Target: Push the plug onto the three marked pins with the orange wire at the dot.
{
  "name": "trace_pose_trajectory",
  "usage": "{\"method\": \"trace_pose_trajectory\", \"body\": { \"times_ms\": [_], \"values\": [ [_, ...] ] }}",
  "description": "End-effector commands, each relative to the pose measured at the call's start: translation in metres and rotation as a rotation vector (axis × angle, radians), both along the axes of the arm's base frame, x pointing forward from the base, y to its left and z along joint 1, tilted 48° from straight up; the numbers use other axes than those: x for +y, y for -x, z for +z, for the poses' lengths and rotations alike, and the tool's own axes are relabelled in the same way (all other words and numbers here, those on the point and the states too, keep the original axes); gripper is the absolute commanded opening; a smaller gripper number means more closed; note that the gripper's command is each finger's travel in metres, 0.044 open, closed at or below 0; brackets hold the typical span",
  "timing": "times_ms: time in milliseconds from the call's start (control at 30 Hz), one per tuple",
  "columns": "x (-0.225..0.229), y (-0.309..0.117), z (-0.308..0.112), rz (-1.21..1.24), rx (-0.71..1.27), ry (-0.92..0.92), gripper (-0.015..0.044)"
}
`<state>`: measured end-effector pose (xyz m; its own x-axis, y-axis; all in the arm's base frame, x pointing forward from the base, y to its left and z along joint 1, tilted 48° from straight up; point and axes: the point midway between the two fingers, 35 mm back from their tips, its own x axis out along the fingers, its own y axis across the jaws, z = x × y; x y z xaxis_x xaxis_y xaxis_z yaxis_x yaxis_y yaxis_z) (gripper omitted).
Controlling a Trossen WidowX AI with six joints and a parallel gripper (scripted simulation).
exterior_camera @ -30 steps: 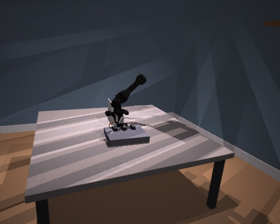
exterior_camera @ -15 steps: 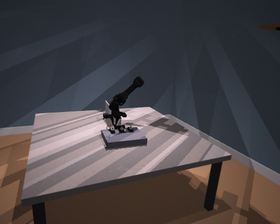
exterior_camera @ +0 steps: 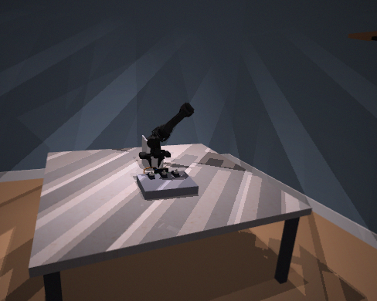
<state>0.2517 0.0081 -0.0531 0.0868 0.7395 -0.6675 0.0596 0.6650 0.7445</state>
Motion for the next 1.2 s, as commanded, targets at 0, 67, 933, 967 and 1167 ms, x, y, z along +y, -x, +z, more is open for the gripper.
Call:
{"method": "trace_pose_trajectory", "body": {
  "times_ms": [0, 67, 933, 967, 1167],
  "values": [
    [-0.017, -0.001, 0.013, -0.004, -0.007, 0.007, 0.0315],
    [-0.033, 0.002, 0.027, -0.004, -0.007, 0.007, 0.0368],
    [-0.044, 0.004, 0.038, -0.003, -0.007, 0.005, 0.044],
    [-0.044, 0.004, 0.038, -0.003, -0.007, 0.005, 0.044],
    [-0.044, 0.004, 0.038, -0.003, -0.007, 0.005, 0.044]
  ]
}}
